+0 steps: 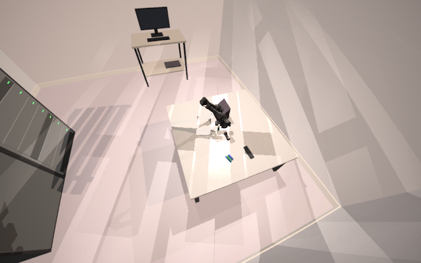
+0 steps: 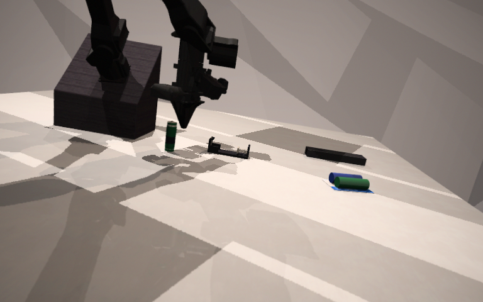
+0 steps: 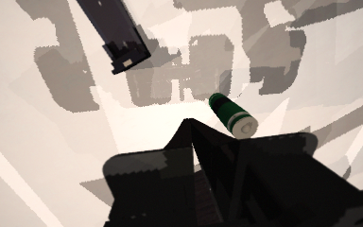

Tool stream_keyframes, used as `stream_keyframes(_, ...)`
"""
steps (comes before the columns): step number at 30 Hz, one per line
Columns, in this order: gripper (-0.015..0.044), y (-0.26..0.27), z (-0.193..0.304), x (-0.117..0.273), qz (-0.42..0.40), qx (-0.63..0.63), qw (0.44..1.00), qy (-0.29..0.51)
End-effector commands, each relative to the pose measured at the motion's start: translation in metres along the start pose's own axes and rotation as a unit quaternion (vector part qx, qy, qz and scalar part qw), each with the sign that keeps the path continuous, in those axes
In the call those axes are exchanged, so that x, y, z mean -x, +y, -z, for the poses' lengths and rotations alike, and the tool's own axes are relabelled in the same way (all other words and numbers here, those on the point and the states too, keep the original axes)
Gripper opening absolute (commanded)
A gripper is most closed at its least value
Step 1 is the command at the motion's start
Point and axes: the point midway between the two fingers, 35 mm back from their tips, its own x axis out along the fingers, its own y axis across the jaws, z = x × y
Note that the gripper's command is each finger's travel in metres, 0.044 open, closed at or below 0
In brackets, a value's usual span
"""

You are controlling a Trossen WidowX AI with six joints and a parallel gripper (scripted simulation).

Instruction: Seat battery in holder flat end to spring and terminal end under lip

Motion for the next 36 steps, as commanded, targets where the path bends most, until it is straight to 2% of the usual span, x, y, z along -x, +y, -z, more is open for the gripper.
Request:
stream_keyframes(1,0.0,-0.002,0.002,-0.007,0.004,0.004,1.0,-0.002)
stream_keyframes(36,0.0,-0.058,0.0,-0.007,0.004,0.005,1.0,-0.002)
